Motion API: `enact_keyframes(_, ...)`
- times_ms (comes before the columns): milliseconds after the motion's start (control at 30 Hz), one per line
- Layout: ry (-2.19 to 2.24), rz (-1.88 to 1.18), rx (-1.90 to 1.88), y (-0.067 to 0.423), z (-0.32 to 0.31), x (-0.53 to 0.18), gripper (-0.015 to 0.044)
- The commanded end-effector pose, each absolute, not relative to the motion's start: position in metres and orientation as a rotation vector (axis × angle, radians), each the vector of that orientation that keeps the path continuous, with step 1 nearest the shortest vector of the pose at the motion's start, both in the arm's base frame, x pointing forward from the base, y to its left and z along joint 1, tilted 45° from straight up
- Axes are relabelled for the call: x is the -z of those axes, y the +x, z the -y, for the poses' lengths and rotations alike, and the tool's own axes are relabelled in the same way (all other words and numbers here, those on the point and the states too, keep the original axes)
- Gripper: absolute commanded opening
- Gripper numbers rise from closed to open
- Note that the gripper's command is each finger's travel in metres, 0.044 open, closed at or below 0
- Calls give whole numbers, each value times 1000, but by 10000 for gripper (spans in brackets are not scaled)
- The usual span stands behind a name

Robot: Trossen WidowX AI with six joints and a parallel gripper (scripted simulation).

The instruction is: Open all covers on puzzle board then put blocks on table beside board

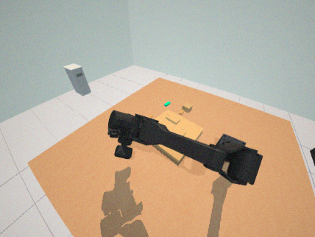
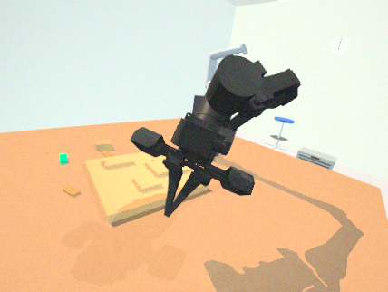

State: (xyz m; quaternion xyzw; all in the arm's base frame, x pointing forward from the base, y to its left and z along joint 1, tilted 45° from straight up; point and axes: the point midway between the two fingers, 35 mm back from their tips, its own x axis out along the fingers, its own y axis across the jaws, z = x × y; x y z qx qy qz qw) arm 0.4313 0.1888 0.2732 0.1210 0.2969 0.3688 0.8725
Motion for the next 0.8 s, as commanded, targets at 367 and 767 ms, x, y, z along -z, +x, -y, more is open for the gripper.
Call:
enact_keyframes(367,282,-885,-698,419,-146,-203,0)
enact_keyframes(767,345,-1107,-647,393,-112,-155,0)
